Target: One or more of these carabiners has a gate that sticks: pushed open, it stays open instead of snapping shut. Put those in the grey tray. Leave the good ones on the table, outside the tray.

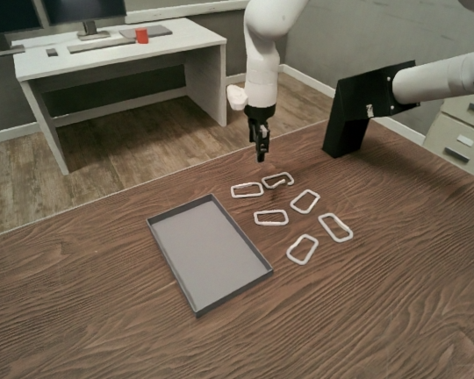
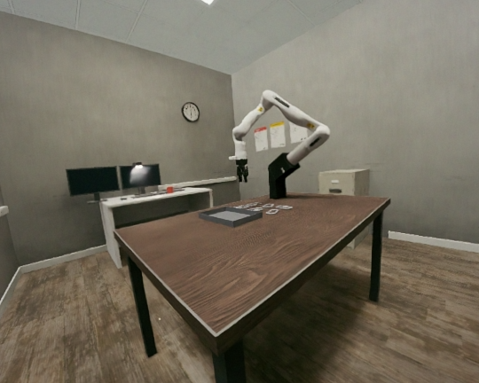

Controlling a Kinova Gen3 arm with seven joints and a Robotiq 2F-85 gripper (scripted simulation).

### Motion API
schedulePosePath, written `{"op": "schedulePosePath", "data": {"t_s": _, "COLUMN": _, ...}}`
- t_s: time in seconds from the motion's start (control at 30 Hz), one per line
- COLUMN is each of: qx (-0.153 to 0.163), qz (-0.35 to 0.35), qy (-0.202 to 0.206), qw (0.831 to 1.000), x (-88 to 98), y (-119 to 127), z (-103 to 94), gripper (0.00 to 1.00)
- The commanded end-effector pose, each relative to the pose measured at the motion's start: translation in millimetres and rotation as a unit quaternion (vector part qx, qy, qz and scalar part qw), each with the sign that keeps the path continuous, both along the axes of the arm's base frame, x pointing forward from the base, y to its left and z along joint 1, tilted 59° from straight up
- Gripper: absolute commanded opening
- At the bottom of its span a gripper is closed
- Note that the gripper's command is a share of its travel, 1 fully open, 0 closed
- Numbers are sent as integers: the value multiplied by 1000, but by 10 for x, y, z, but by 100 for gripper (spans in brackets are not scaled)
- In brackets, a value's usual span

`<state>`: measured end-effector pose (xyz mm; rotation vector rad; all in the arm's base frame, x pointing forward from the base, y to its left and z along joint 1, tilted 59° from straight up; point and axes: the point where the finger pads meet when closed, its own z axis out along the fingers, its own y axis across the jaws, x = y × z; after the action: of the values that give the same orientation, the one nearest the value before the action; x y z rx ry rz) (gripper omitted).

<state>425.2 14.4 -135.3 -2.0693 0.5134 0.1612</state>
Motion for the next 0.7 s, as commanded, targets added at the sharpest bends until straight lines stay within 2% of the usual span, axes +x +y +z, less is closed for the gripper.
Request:
{"op": "schedulePosePath", "data": {"t_s": 0.0, "qx": -1, "qz": -1, "qy": 0, "qw": 1000, "x": 37, "y": 247, "z": -515, "gripper": 100}}
{"op": "schedulePosePath", "data": {"t_s": 0.47, "qx": -1, "qz": -1, "qy": 0, "qw": 1000, "x": 37, "y": 247, "z": -515, "gripper": 100}}
{"op": "schedulePosePath", "data": {"t_s": 0.5, "qx": -3, "qz": -3, "qy": -2, "qw": 1000, "x": 62, "y": 537, "z": -725, "gripper": 100}}
{"op": "schedulePosePath", "data": {"t_s": 0.67, "qx": -3, "qz": -3, "qy": -2, "qw": 1000, "x": 62, "y": 537, "z": -725, "gripper": 100}}
